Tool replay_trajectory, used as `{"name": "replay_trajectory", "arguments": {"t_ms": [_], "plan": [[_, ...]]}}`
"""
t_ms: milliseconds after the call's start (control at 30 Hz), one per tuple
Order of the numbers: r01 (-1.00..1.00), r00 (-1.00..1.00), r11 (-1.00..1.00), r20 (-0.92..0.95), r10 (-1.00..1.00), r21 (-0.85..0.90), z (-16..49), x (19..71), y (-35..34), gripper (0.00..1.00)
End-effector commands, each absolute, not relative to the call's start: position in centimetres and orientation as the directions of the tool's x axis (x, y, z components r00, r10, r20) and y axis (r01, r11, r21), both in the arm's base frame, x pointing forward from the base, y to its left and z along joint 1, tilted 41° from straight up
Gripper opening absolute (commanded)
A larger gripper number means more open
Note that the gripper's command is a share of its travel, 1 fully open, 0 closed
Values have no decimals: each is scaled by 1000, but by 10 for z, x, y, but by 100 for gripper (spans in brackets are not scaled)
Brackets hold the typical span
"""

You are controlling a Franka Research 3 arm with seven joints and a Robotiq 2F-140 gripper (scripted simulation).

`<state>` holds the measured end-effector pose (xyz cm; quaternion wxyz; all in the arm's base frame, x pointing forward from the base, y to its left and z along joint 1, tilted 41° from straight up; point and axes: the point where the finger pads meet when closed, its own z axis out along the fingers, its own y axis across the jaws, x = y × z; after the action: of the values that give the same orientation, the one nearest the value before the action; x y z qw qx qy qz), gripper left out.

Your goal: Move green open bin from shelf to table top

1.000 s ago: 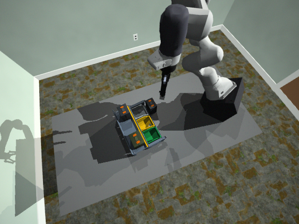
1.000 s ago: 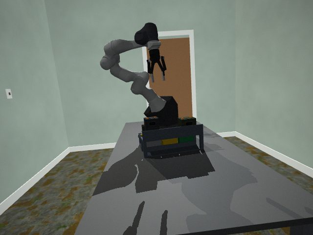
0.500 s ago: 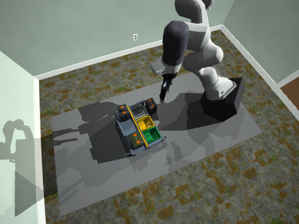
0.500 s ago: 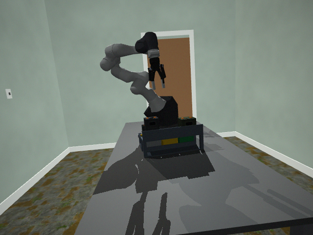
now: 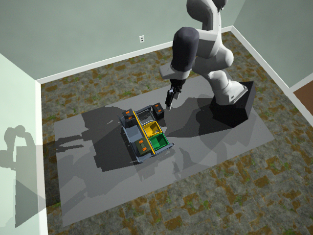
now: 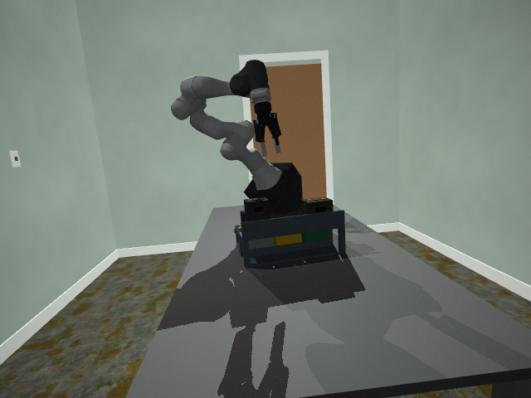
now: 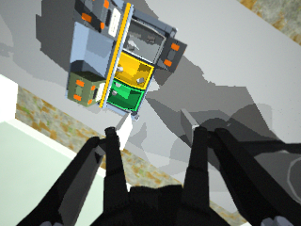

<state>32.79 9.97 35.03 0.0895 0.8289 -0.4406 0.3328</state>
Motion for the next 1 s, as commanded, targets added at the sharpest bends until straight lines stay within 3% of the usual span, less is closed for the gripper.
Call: {"name": "replay_trajectory", "arguments": {"t_ms": [0, 333, 467, 867, 967], "plan": [[-818, 270, -508, 600, -753, -269, 349, 334, 108, 57], [-820, 267, -506, 604, -751, -267, 351, 332, 106, 57], [-836, 94, -360, 539, -837, -414, 358, 331, 113, 57], [-836, 94, -360, 539, -837, -414, 358, 331, 113, 57], [-828, -1, -278, 497, -868, -486, 361, 330, 113, 57]]}}
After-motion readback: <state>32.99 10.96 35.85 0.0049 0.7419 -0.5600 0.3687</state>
